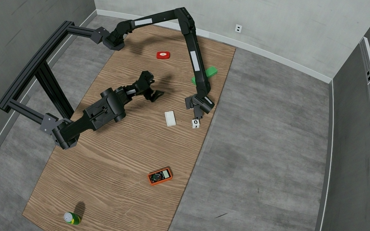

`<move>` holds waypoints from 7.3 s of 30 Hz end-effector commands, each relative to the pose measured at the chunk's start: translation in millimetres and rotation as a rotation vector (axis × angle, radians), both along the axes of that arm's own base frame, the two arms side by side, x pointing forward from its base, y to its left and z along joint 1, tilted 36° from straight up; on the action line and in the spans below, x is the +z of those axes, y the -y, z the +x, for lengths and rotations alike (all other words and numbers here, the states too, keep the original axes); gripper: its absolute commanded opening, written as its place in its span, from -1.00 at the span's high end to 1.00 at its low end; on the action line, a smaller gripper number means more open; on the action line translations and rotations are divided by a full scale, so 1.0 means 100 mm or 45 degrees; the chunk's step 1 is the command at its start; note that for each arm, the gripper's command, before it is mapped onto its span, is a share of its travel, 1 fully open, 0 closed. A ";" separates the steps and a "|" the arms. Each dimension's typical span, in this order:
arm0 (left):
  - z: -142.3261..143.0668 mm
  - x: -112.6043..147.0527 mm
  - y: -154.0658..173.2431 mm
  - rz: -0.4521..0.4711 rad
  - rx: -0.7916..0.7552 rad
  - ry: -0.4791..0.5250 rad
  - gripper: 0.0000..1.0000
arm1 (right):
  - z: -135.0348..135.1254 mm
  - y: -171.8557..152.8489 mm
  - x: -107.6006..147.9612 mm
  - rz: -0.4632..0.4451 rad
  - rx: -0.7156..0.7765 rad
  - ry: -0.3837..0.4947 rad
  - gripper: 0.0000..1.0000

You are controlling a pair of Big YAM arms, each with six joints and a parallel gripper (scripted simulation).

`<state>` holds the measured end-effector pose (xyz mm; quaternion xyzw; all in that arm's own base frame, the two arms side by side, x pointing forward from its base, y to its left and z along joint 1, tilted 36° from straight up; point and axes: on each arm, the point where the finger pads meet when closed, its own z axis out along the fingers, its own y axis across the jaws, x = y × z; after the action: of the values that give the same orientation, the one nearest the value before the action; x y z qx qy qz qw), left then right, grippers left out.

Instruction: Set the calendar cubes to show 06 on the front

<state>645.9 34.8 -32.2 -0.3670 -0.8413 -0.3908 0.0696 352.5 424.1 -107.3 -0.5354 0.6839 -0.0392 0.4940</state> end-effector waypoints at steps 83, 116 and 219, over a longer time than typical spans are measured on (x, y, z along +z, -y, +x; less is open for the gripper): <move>0.79 -0.19 1.04 0.023 -0.012 -0.078 -0.28 | 0.25 0.20 0.32 0.492 -0.858 0.467 -1.00; 0.82 -0.34 0.81 0.022 -0.007 -0.074 -0.28 | 0.25 0.20 0.32 0.492 -0.858 0.467 -1.00; 0.68 -0.26 0.88 -1.231 -0.768 1.386 0.30 | 0.25 0.20 0.32 0.492 -0.858 0.467 -1.00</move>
<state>721.8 -70.6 -48.9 -0.3248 -0.7034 -0.0985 -0.6245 374.9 395.8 -84.5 -0.1777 0.7199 -0.1774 0.6471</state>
